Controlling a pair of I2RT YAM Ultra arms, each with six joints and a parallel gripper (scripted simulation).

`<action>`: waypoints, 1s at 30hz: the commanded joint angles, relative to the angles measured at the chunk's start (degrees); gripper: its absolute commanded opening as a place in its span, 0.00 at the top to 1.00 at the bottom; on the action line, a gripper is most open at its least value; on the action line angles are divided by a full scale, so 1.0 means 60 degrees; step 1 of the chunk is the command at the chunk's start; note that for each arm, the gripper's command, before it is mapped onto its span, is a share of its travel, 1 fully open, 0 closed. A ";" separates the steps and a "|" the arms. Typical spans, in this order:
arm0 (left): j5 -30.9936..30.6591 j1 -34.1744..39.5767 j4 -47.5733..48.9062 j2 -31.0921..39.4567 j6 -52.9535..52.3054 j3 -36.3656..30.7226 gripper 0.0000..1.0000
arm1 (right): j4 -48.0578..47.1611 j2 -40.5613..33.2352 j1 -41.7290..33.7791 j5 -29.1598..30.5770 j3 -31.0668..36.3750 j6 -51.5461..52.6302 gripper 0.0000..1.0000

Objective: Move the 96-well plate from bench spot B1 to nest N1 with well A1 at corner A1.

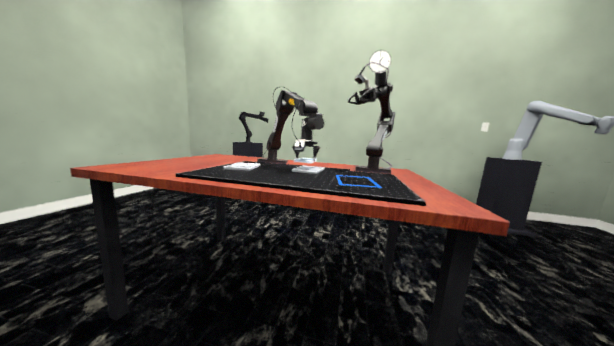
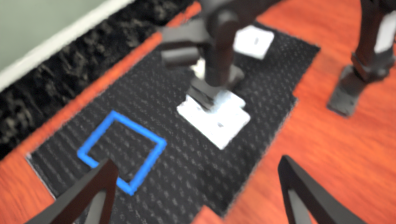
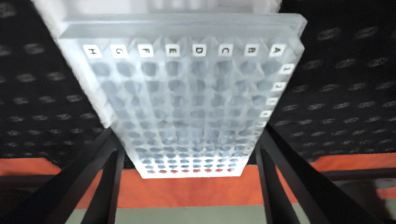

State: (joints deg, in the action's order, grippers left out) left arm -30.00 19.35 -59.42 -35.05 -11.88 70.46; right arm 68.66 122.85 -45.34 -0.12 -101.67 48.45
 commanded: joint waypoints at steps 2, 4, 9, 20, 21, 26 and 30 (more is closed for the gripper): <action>0.0014 0.0306 0.2697 -0.1040 0.0360 -0.0703 0.00 | -0.0257 -0.0933 0.1037 0.0138 0.0896 -0.1390 0.19; 0.0652 0.0949 0.3832 -0.1563 0.0769 -0.0918 0.00 | -0.0432 -0.1259 0.1496 0.0133 0.1347 -0.1913 0.19; 0.1824 0.2570 0.6746 -0.3287 0.1408 -0.1781 0.00 | -0.0669 -0.2106 0.3445 0.0190 0.2642 -0.3808 0.19; 0.3680 0.5896 1.1683 -0.6377 0.2443 -0.3384 0.00 | -0.0707 -0.2293 0.6791 0.0064 0.2800 -0.6651 0.19; 0.4001 0.6130 1.2585 -0.6712 0.2539 -0.3655 0.00 | -0.0683 -0.2217 0.7024 -0.0005 0.2692 -0.6876 0.19; 0.4456 0.6832 1.4012 -0.7638 0.2686 -0.4186 0.00 | -0.0413 -0.1909 0.7618 0.0161 0.2404 -0.7182 0.19; 0.4572 0.6998 1.4360 -0.7980 0.2675 -0.4347 0.00 | -0.0538 -0.1943 0.7628 0.0125 0.2324 -0.7404 0.19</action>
State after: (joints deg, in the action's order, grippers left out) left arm -4.58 60.66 21.43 -81.89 3.38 45.08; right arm 65.54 112.09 0.47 0.51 -85.54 6.55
